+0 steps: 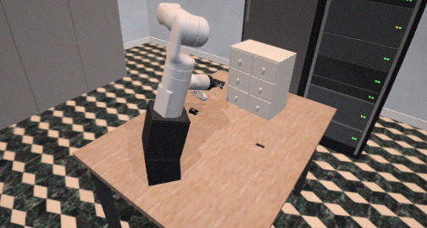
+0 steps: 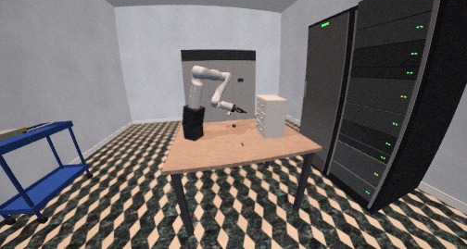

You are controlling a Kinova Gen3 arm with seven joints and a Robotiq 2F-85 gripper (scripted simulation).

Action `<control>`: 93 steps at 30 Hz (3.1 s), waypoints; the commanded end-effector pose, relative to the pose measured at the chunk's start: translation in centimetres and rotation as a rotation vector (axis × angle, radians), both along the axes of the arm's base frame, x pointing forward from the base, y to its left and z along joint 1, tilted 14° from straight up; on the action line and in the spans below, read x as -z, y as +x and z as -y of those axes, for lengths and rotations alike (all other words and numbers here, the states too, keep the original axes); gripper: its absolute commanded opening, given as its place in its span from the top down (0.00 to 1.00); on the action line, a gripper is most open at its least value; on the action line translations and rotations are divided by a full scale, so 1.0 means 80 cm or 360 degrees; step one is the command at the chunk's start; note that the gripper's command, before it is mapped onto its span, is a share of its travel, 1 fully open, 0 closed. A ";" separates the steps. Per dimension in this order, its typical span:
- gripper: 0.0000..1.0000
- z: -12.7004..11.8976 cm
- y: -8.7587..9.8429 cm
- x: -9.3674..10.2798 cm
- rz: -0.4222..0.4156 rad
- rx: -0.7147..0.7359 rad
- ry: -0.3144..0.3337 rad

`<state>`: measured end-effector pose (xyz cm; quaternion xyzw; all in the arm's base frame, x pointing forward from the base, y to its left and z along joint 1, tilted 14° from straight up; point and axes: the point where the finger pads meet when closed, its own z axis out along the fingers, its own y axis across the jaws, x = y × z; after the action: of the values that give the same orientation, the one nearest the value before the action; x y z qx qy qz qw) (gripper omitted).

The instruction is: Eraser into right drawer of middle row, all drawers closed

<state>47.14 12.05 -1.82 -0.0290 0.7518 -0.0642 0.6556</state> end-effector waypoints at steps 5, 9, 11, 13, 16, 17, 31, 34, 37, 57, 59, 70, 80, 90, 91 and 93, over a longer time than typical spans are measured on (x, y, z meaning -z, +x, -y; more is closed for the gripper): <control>1.00 -0.019 -0.002 -0.002 0.0007 -0.0011 0.0013; 1.00 -0.026 -0.003 -0.001 0.0007 -0.0011 0.0013; 1.00 -0.031 -0.004 -0.001 0.0007 -0.0011 0.0013; 1.00 -0.036 -0.005 0.000 0.0007 -0.0011 0.0013; 1.00 -0.043 -0.006 0.001 0.0007 -0.0011 0.0013; 1.00 -0.043 -0.006 0.001 0.0007 -0.0011 0.0013; 1.00 -0.068 -0.011 0.003 0.0007 -0.0011 0.0013; 1.00 -0.071 -0.011 0.003 0.0007 -0.0011 0.0013; 1.00 -0.074 -0.012 0.003 0.0007 -0.0011 0.0013; 1.00 -0.091 -0.015 0.005 0.0007 -0.0011 0.0013; 1.00 -0.092 -0.015 0.005 0.0007 -0.0011 0.0013; 1.00 -0.095 -0.016 0.005 0.0007 -0.0011 0.0013; 1.00 -0.096 -0.016 0.005 0.0007 -0.0011 0.0013; 1.00 -0.096 -0.016 0.005 0.0005 -0.0010 0.0013; 1.00 -0.096 -0.016 0.005 0.0005 -0.0010 0.0013; 1.00 -0.096 -0.016 0.005 0.0003 -0.0010 0.0013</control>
<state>45.83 19.65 -2.33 -0.0289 0.7516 -0.0596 0.6563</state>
